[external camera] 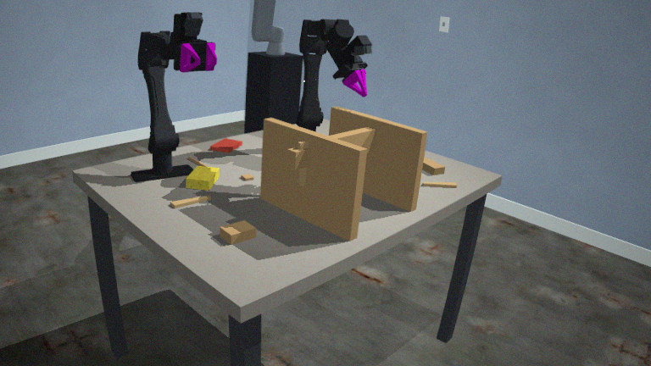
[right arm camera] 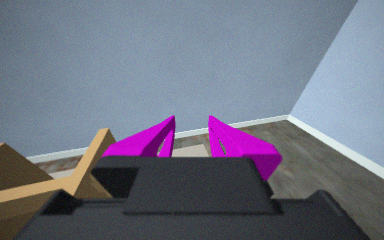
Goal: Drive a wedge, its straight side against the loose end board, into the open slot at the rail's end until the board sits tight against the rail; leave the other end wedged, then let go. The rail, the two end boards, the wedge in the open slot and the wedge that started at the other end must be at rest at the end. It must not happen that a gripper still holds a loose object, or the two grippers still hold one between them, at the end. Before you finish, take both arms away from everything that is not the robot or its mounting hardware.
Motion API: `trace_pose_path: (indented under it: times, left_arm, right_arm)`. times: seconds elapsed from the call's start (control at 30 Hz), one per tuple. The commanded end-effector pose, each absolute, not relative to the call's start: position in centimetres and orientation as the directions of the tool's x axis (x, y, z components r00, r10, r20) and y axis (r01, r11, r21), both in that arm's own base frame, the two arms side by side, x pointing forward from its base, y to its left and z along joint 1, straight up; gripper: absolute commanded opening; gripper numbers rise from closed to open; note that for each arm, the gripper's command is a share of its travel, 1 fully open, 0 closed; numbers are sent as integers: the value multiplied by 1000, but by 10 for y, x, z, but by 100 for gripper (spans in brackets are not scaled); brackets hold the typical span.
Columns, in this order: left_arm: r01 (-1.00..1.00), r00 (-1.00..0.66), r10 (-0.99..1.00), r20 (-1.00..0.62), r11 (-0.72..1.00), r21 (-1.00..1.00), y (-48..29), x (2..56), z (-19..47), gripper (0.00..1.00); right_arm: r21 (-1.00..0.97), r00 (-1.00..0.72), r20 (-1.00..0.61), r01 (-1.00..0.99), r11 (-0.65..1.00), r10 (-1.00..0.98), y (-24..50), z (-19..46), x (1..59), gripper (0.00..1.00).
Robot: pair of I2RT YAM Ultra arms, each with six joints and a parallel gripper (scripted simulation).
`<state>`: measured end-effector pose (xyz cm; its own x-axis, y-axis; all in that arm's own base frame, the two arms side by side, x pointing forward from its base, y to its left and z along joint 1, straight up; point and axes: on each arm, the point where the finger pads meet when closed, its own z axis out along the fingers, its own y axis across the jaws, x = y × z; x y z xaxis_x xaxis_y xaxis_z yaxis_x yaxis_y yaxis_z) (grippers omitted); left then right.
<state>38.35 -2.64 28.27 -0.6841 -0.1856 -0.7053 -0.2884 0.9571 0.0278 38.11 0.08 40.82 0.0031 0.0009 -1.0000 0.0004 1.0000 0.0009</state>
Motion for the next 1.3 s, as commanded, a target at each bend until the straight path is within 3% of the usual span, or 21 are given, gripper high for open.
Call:
trace_pose_path:
  times: [0.0,0.33,0.8,0.93,1.13,1.27]
  left_arm:
    - [-298,-670,-192,-717,954,23,-26,385,292,0]
    - [-300,-681,-190,-708,954,32,-25,383,286,0]
    - [-51,-244,-89,-966,996,-79,-17,405,374,0]
    - [-26,-177,-65,-982,998,-61,-14,404,385,0]
    - [25,59,24,-998,999,26,-5,383,424,0]
    - [21,71,40,-997,999,42,0,380,417,0]
  right_arm:
    - [-4,30,-1000,-4,1000,-3,4,424,379,41]
    - [-4,30,-1000,-4,1000,-3,4,424,379,41]
    - [-4,32,-999,0,1000,-4,1,425,378,41]
    - [-4,31,-1000,0,1000,-4,1,425,379,41]
    - [-4,13,-1000,-2,1000,-4,2,416,382,41]
    - [-4,-1,-1000,-3,1000,-4,2,410,383,41]
